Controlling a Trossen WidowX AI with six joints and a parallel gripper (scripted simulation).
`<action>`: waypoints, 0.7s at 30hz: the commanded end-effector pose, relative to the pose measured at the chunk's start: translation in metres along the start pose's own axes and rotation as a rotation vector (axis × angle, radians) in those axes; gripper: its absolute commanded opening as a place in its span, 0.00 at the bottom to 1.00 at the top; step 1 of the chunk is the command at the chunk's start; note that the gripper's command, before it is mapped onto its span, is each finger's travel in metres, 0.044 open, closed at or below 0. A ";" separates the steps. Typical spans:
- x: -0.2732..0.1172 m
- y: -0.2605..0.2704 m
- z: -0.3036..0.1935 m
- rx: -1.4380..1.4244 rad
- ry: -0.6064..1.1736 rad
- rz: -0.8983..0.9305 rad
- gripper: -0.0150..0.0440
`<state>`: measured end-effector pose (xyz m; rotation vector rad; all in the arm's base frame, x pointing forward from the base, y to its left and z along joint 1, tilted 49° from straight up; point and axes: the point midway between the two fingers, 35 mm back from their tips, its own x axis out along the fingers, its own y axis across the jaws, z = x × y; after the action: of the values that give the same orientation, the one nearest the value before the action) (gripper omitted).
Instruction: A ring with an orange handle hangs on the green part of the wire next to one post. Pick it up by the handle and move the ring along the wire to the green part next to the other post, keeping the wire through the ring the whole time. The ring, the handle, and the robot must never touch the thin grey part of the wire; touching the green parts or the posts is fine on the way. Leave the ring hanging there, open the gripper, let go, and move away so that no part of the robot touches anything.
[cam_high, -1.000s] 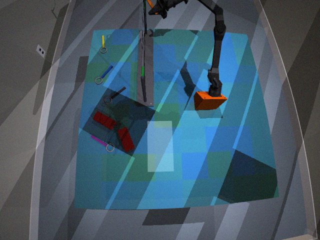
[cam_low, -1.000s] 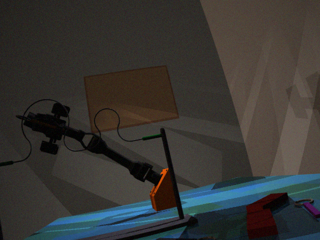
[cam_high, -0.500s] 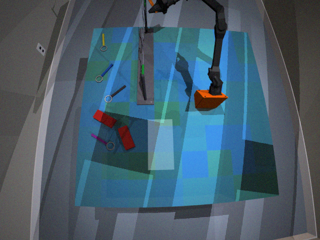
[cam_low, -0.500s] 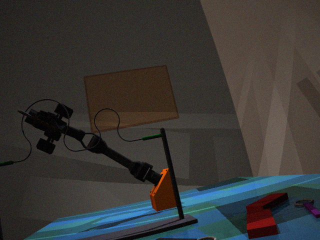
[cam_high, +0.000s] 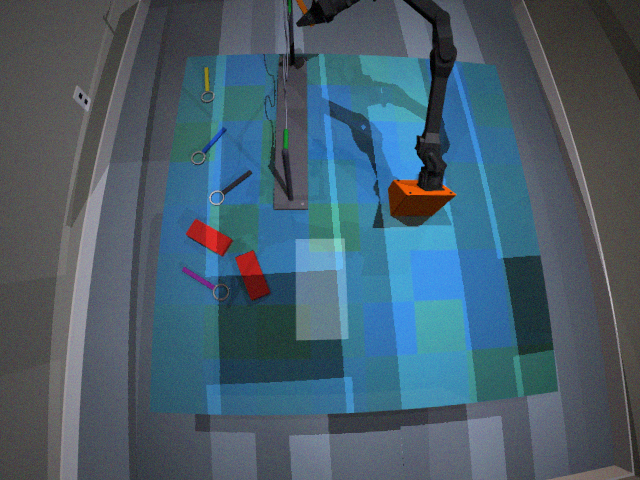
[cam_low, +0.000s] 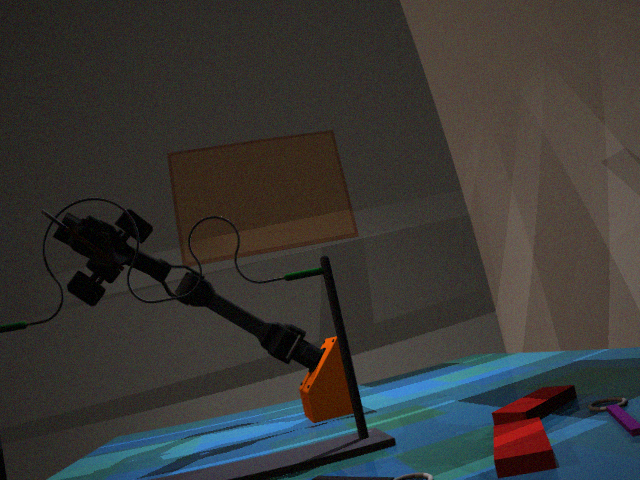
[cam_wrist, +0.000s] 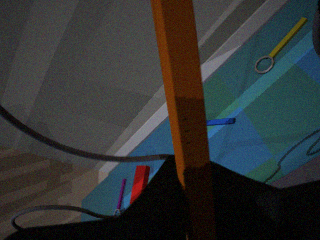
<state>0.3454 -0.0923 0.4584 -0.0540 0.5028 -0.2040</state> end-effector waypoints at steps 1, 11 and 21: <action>-0.004 0.000 0.000 -0.044 -0.011 -0.024 0.00; -0.003 -0.003 0.001 -0.151 -0.021 -0.096 0.00; -0.003 -0.007 0.001 -0.258 -0.032 -0.167 0.00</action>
<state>0.3453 -0.0993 0.4591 -0.3152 0.4990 -0.2913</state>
